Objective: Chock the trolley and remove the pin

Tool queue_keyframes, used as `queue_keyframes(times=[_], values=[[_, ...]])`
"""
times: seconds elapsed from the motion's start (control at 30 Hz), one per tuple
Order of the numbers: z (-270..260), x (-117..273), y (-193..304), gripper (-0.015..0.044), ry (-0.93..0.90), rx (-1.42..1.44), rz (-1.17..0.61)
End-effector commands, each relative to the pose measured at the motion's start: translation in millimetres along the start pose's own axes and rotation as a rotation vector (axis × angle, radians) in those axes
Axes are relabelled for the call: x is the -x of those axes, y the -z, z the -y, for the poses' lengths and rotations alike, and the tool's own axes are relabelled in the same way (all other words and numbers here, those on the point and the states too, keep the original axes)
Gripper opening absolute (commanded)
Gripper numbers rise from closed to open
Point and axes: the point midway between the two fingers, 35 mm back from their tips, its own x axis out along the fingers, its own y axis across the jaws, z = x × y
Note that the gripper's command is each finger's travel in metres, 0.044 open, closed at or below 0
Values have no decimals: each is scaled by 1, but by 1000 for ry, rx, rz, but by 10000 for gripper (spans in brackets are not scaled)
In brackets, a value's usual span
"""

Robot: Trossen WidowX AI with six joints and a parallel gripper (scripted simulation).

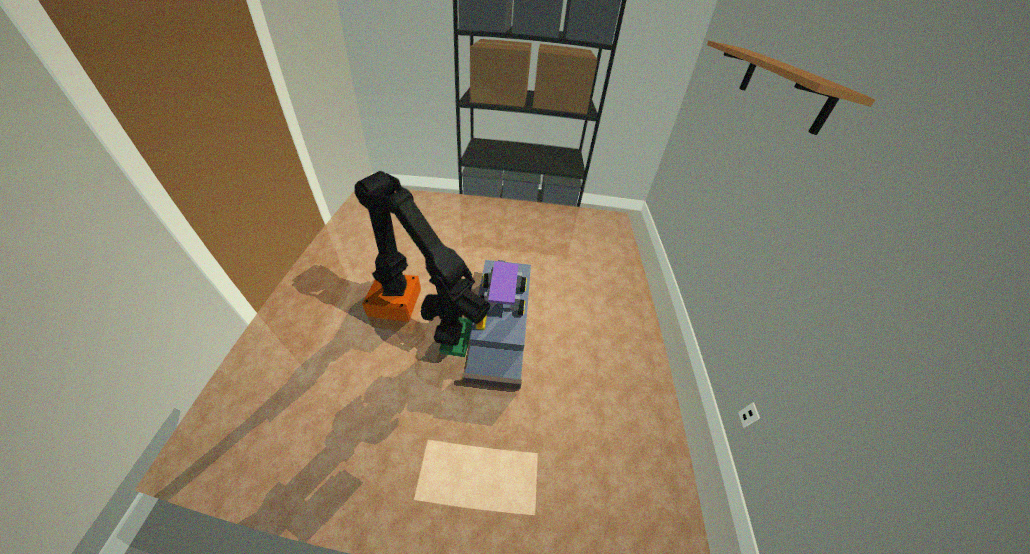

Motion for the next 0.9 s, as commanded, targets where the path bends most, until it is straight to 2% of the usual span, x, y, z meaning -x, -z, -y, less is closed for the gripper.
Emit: queue_keyframes(times=[0.0, 0.87], values=[[-3, -1, 0, 190, -3, 2, -1], [-14, -6, 0, 190, -4, 2, -1]])
